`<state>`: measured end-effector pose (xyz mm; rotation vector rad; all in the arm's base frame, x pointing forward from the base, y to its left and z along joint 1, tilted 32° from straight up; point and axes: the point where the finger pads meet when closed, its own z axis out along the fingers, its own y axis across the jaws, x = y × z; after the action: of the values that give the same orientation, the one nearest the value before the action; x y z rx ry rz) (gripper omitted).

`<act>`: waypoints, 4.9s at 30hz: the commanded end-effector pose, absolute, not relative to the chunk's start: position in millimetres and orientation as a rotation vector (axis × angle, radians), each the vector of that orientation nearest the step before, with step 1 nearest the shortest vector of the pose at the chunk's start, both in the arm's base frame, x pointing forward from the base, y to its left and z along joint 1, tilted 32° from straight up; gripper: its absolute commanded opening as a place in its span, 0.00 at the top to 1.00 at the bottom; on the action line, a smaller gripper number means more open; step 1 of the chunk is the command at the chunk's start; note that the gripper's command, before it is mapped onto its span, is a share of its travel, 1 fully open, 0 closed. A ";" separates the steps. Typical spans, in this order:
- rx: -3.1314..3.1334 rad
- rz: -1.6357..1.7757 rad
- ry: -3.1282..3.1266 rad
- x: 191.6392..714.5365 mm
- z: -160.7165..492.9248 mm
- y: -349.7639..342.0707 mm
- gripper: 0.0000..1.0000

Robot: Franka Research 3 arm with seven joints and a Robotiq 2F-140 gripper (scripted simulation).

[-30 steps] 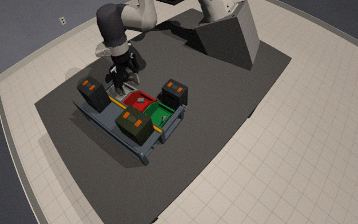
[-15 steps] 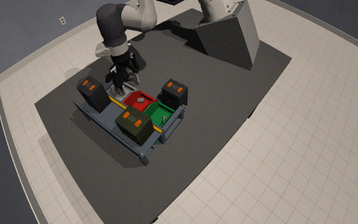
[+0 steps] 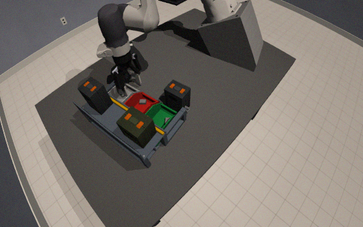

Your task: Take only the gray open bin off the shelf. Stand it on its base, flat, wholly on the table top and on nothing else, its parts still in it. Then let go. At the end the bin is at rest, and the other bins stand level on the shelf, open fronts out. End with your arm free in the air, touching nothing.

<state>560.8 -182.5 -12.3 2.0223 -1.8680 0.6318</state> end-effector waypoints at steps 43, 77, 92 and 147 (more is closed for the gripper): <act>2.022 0.632 -1.868 560.6 -12.1 -182.6 1.00; 2.022 0.632 -1.868 560.6 -12.1 -182.6 1.00; 2.023 0.632 -1.866 559.8 -5.3 -178.5 1.00; 2.023 0.632 -1.866 559.4 8.5 -169.7 1.00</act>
<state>556.3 -171.7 7.6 2.0165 -1.8664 0.6269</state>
